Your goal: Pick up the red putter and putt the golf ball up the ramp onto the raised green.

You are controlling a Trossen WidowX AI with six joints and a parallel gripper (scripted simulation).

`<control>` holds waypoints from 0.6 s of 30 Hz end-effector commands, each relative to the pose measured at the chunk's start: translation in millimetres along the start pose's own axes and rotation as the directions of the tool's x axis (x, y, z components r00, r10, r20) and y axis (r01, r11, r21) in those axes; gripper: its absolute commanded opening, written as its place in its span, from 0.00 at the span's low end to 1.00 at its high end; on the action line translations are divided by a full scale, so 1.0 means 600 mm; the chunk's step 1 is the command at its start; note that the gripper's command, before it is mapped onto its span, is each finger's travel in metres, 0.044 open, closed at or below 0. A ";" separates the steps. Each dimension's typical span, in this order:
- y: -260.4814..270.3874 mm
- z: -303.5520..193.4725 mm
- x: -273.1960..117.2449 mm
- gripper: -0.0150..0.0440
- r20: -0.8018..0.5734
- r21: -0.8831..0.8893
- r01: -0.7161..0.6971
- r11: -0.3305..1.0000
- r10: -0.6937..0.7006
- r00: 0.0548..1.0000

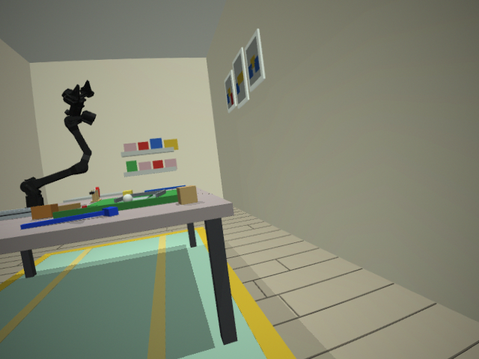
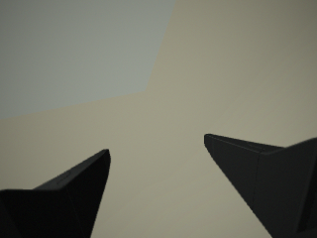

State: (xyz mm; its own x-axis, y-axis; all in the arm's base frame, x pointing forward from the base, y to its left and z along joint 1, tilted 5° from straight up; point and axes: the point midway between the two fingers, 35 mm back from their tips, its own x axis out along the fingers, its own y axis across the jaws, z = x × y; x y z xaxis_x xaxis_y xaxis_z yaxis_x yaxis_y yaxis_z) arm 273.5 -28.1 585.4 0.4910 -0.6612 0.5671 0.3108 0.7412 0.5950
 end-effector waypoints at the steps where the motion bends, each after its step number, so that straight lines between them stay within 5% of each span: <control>1: 0.001 0.001 -0.001 0.98 -0.001 0.000 -0.002 1.000 0.002 1.000; 18: 0.005 0.227 -0.096 1.00 0.033 0.060 -0.184 0.981 0.182 0.983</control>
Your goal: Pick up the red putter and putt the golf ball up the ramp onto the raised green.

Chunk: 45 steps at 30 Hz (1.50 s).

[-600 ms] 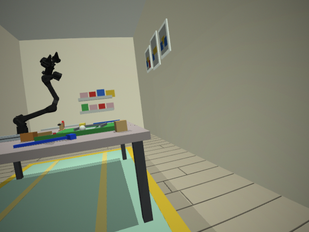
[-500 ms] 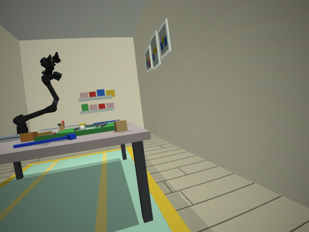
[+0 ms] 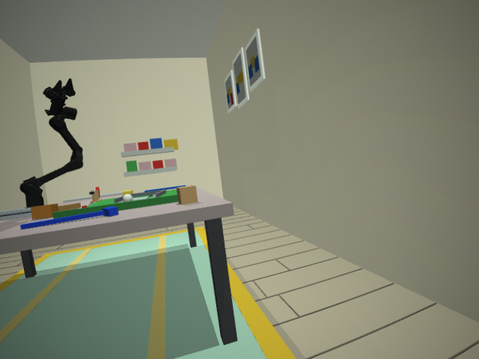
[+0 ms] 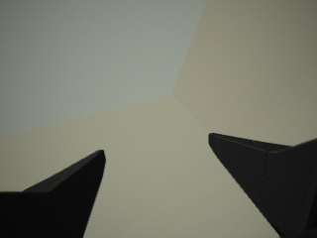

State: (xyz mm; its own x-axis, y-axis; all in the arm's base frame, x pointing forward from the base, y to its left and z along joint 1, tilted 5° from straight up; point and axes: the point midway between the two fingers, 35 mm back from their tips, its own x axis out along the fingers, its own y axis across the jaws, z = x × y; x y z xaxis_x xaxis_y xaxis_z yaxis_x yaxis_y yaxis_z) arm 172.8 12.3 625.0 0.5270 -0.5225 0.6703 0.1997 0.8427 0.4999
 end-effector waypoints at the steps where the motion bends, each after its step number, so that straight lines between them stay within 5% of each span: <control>1: -0.038 0.076 -0.013 1.00 0.020 0.044 -0.009 0.999 0.008 1.000; 13: -0.209 0.129 0.012 1.00 -0.104 0.118 0.068 0.991 -0.056 0.993; 22: -0.327 0.011 0.052 1.00 -0.371 0.072 0.128 0.989 -0.092 0.924; 30: -0.334 -0.098 0.052 1.00 -0.557 0.103 0.095 0.990 -0.022 0.830; 36: -0.338 -0.209 0.039 1.00 -0.708 0.044 0.015 0.999 0.020 0.706; 45: -0.283 -0.407 -0.050 1.00 -0.916 0.035 -0.270 0.962 0.139 0.376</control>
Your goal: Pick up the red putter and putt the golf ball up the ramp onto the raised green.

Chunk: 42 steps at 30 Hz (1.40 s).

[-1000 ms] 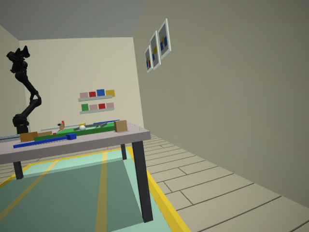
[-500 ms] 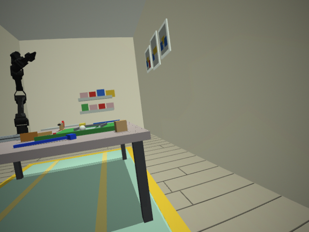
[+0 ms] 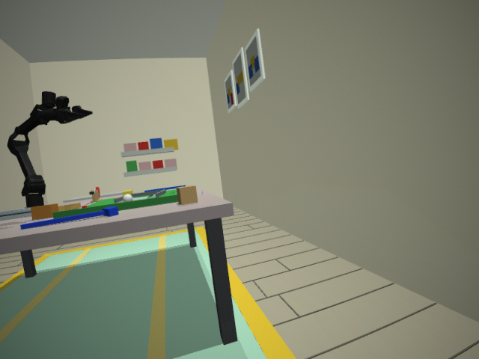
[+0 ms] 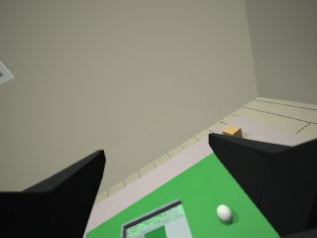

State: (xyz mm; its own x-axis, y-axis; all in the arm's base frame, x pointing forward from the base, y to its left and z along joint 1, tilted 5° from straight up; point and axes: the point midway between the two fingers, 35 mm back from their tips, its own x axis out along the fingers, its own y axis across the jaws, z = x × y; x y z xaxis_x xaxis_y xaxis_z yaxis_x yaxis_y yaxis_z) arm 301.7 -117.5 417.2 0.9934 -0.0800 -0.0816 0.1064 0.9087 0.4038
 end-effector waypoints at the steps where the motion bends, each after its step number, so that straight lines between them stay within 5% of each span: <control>1: 0.047 -0.090 0.047 1.00 -0.181 -0.120 -0.111 0.987 0.088 0.980; 7: 0.105 -0.213 0.077 1.00 -0.420 -0.272 -0.295 0.916 0.163 0.893; 12: 0.161 -0.346 0.072 1.00 -0.655 -0.388 -0.547 0.742 0.195 0.730; 20: 0.233 -0.537 -0.010 1.00 -0.920 -0.329 -0.910 0.251 0.131 0.368; 27: 0.256 -0.658 -0.126 1.00 -0.997 -0.040 -0.968 -0.249 -0.048 0.054; 42: 0.246 -0.674 -0.146 1.00 -0.997 -0.014 -0.959 -0.282 -0.064 0.033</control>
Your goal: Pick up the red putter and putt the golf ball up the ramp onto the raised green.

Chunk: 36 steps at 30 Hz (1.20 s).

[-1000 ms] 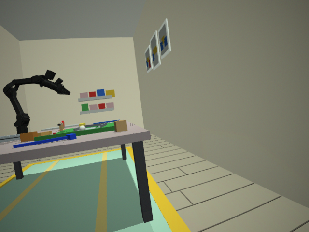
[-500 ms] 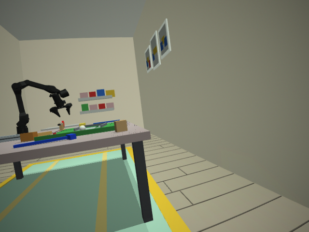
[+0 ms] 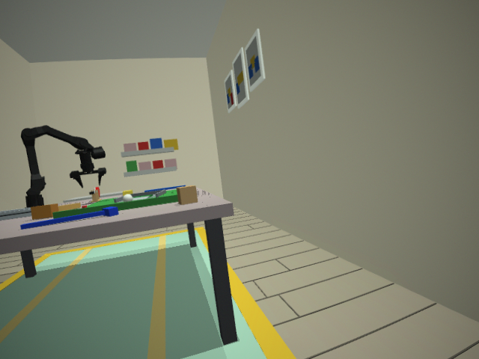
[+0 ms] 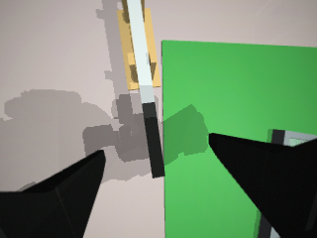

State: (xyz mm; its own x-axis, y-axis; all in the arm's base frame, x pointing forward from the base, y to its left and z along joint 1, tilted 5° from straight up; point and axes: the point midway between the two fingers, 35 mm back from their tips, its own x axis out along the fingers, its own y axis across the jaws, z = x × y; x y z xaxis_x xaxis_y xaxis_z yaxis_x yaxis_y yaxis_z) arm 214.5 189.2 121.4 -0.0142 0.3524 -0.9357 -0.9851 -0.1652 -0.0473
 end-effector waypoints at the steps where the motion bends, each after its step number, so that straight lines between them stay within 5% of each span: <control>1: 0.002 -0.005 0.015 1.00 -0.005 -0.008 -0.002 1.000 0.002 1.000; 36: 0.004 -0.031 0.112 1.00 -0.004 -0.008 -0.003 1.000 0.003 1.000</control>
State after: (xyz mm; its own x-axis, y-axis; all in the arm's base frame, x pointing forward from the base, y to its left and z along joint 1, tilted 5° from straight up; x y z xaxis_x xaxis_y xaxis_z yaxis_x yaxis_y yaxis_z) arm 214.4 195.7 56.2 -0.0175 0.3505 -0.9364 -0.9829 -0.1775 -0.0481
